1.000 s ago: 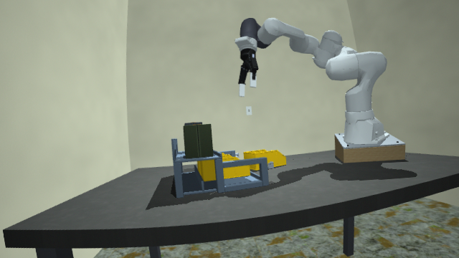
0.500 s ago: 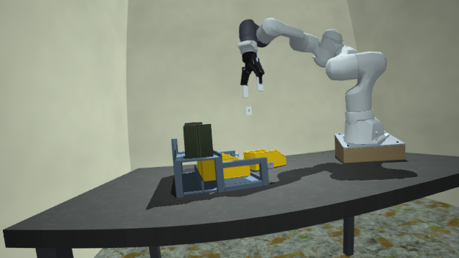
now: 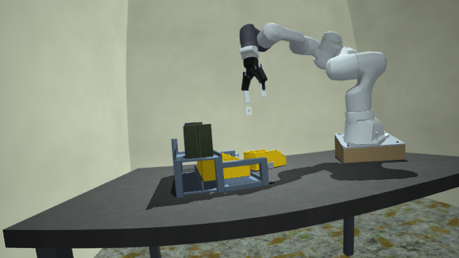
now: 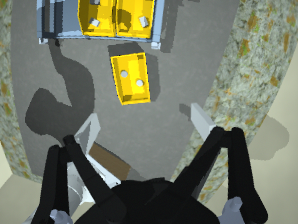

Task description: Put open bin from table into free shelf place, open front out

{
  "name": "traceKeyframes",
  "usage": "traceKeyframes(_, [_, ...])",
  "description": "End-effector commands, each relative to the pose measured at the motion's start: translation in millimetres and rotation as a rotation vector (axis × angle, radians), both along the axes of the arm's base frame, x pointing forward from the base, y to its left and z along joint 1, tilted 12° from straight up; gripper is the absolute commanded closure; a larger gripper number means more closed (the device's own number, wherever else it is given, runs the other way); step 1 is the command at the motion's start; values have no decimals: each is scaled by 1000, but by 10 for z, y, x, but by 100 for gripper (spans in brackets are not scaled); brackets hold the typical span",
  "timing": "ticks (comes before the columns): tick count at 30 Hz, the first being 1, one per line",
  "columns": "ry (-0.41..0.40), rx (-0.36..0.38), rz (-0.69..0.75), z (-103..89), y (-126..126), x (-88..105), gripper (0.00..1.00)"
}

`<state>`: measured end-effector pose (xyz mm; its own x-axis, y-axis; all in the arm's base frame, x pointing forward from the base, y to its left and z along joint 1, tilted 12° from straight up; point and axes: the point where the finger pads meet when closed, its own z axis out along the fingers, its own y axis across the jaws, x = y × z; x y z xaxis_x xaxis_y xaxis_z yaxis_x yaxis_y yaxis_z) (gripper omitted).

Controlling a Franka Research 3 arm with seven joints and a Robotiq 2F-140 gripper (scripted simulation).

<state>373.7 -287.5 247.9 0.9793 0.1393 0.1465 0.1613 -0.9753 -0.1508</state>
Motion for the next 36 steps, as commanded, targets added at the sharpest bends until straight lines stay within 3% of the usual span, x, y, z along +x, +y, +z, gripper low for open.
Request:
traceKeyframes(1, [-10, -7, 1, -252, 4, 65, 0])
traceKeyframes(7, [-10, -7, 1, -793, 88, 143, 0])
traceKeyframes(9, [-10, -7, 1, -793, 88, 143, 0])
traceKeyframes(16, [-11, -7, 1, -1250, 159, 210, 0])
traceKeyframes(26, [-11, -7, 1, -1378, 179, 228, 0])
traceKeyframes(27, [-11, -7, 1, -1378, 179, 228, 100])
traceKeyframes(36, [-11, -7, 1, -1378, 179, 228, 100])
